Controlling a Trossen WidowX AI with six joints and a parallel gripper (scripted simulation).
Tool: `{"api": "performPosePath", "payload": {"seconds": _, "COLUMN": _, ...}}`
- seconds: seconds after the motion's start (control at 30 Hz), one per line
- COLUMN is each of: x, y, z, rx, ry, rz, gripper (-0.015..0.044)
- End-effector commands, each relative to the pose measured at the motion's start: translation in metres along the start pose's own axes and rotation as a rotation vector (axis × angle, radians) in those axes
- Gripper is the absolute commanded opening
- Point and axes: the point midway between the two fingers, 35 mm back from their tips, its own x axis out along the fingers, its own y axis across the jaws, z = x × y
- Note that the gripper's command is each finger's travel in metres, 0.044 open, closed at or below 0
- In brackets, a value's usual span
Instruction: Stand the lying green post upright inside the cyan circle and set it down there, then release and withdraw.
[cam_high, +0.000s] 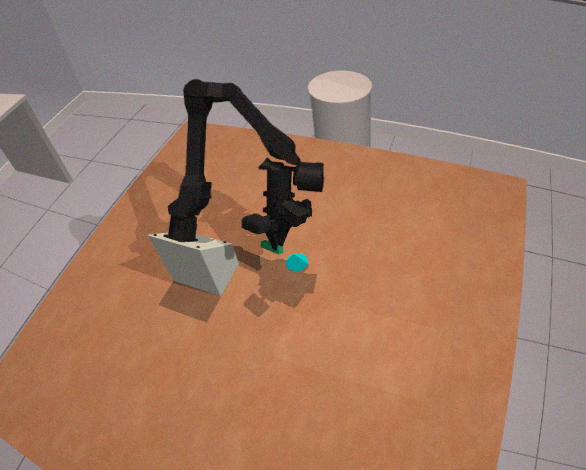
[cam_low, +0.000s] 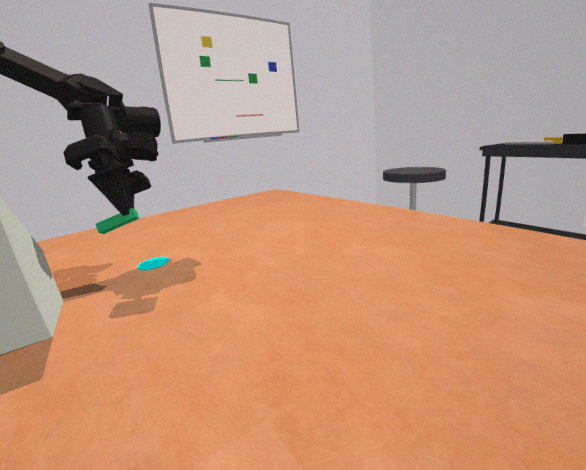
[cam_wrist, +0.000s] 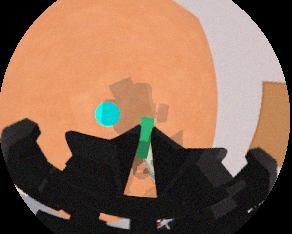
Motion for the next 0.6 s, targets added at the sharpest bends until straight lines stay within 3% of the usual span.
{"api": "performPosePath", "payload": {"seconds": 0.0, "x": 0.0006, "y": -0.0009, "z": 0.0004, "rx": 0.002, "ry": -0.027, "rz": -0.017, "gripper": 0.0023}}
{"api": "performPosePath", "payload": {"seconds": 0.57, "x": 0.0054, "y": -0.0026, "z": 0.0006, "rx": 0.006, "ry": -0.119, "rz": -0.078, "gripper": 0.0023}}
